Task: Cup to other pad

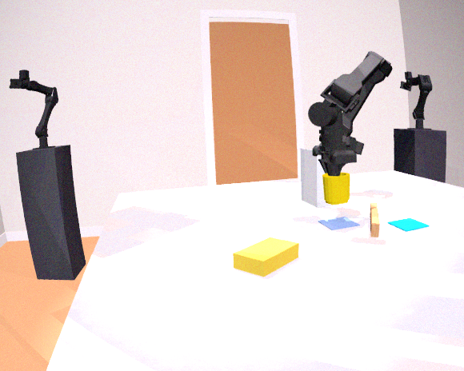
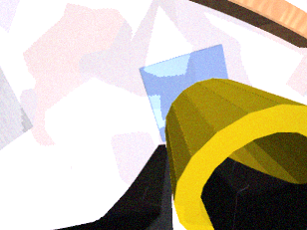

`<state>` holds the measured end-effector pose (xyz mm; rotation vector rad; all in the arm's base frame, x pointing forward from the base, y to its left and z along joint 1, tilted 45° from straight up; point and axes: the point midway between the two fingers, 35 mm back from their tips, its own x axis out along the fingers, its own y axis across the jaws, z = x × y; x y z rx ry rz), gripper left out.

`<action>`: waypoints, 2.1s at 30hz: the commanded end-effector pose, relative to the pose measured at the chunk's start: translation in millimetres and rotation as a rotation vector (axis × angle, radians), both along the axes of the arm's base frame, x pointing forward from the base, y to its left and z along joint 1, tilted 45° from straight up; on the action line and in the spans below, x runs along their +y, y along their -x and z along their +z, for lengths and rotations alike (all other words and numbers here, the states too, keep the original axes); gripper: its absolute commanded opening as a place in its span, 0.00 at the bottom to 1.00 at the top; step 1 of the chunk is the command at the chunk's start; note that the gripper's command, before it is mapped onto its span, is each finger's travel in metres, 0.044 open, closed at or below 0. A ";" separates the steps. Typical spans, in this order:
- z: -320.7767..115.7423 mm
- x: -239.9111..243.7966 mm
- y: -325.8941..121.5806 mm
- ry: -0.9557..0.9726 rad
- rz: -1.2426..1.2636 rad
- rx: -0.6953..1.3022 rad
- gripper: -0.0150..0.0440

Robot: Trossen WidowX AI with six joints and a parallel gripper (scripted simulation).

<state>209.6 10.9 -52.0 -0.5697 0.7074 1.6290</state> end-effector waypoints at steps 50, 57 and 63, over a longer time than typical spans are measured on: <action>60.4 72.4 -40.2 0.002 0.005 -0.006 0.25; 72.1 85.9 -48.1 0.001 0.006 -0.007 0.25; 82.5 97.5 -55.5 0.000 0.006 -0.007 0.25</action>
